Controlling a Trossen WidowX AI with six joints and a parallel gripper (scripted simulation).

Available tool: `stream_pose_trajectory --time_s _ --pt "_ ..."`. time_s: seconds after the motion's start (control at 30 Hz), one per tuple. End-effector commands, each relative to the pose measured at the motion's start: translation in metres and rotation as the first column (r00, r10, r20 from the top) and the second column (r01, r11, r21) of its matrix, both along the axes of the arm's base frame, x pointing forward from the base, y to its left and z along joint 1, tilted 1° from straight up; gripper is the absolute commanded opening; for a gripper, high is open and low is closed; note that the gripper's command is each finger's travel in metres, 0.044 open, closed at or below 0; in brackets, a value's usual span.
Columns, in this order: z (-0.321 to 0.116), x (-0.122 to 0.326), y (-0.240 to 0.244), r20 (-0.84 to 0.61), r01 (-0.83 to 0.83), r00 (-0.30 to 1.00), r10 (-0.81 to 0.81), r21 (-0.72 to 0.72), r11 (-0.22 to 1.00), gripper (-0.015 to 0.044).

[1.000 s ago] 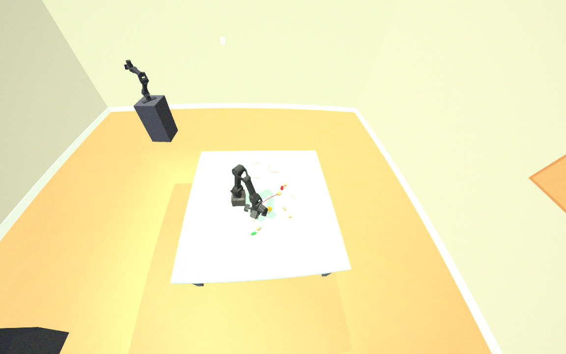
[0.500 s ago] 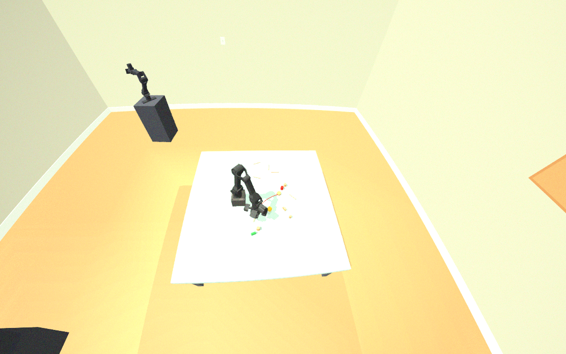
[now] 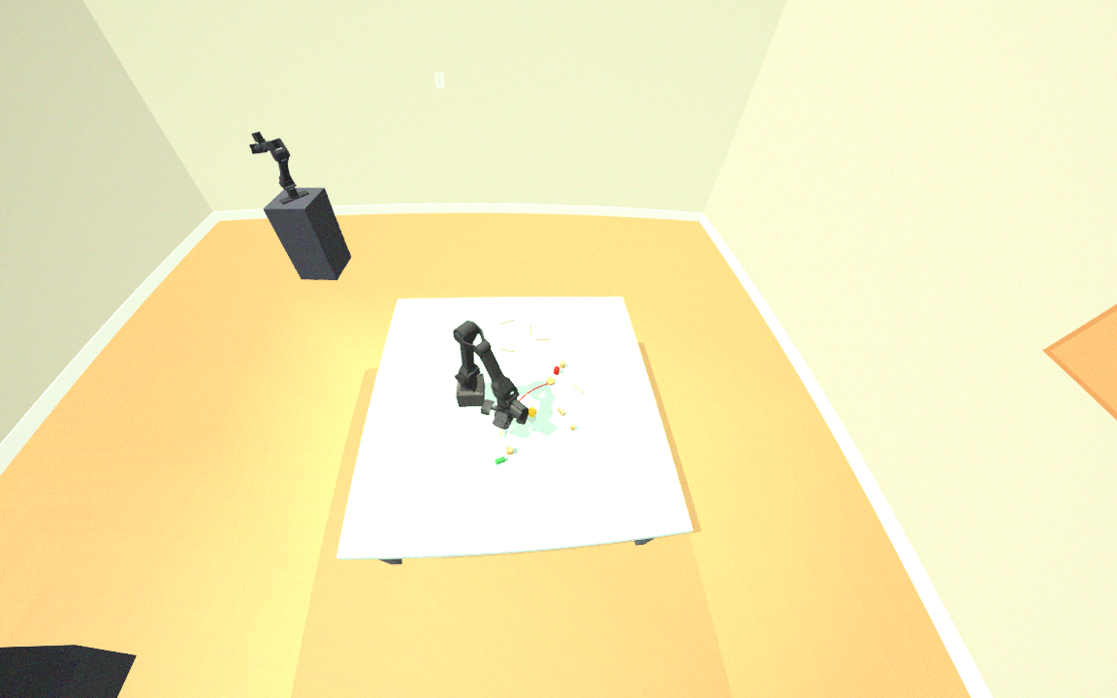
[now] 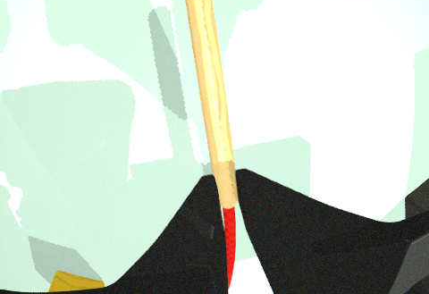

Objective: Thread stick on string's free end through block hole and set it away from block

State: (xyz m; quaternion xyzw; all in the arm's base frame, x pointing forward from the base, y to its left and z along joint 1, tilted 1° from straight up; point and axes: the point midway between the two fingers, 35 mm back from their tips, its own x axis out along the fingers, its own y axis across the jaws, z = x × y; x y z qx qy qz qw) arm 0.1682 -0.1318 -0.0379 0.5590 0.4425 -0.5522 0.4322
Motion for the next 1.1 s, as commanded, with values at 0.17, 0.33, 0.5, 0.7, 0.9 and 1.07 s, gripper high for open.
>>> stream_pose_trajectory --time_s 0.17,0.33,0.5,0.7,0.9,1.07 --pt "0.012 0.001 -0.001 0.004 -0.001 1.0 0.001 -0.003 1.0 0.0" --pt "0.019 0.001 -0.001 0.004 -0.001 1.0 0.001 -0.003 1.0 0.0" --pt "0.025 0.001 -0.001 0.004 -0.001 1.0 0.001 -0.003 1.0 0.0" --pt "0.033 0.0 0.0 0.004 -0.001 1.0 0.001 -0.003 1.0 0.0" --pt "0.033 -0.001 0.0 0.001 0.001 1.0 -0.001 -0.001 1.0 0.0" --pt "0.033 0.0 0.0 0.001 -0.003 1.0 0.003 -0.001 1.0 0.0"
